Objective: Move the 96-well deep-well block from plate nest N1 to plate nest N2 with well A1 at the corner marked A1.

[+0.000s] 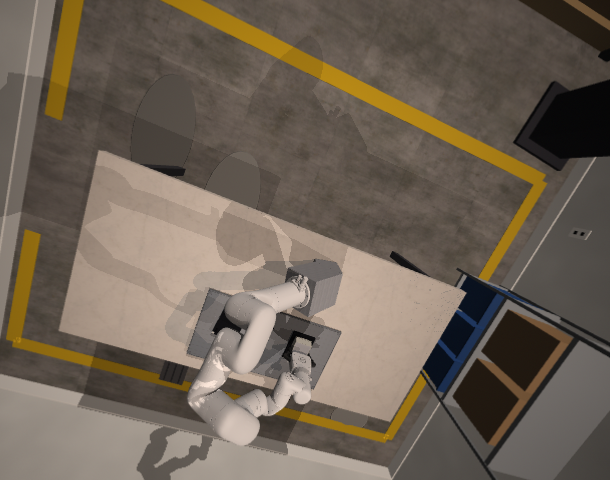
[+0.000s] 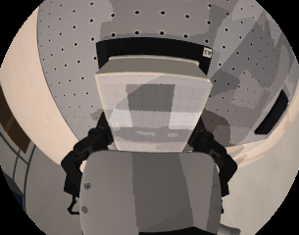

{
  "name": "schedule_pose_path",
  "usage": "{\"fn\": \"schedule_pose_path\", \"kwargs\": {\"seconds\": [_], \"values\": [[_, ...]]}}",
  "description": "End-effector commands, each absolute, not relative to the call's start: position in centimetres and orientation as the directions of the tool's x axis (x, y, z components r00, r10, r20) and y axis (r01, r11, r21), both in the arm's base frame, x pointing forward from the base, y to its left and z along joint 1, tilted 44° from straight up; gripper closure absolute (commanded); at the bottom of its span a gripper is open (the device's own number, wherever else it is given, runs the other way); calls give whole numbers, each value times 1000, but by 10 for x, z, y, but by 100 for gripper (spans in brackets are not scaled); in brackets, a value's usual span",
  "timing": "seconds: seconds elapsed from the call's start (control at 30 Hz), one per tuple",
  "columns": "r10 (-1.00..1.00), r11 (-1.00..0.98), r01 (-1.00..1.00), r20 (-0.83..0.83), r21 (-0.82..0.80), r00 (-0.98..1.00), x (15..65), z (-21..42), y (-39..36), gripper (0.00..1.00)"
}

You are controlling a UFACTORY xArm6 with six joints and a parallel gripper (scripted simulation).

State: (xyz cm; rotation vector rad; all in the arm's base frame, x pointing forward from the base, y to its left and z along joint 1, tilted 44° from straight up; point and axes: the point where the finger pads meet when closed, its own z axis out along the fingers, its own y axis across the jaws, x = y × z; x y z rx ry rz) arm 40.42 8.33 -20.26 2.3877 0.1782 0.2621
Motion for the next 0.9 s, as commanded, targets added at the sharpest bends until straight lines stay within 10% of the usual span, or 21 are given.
{"fn": "schedule_pose_path", "kwargs": {"seconds": [0.0,0.27,0.3,0.87], "values": [[202,-735,55,141,676,969,405,-202,84,100],[202,-735,55,141,676,969,406,-203,84,100],[202,-735,55,141,676,969,406,-203,84,0],[202,-735,55,141,676,969,406,-203,84,0]]}}
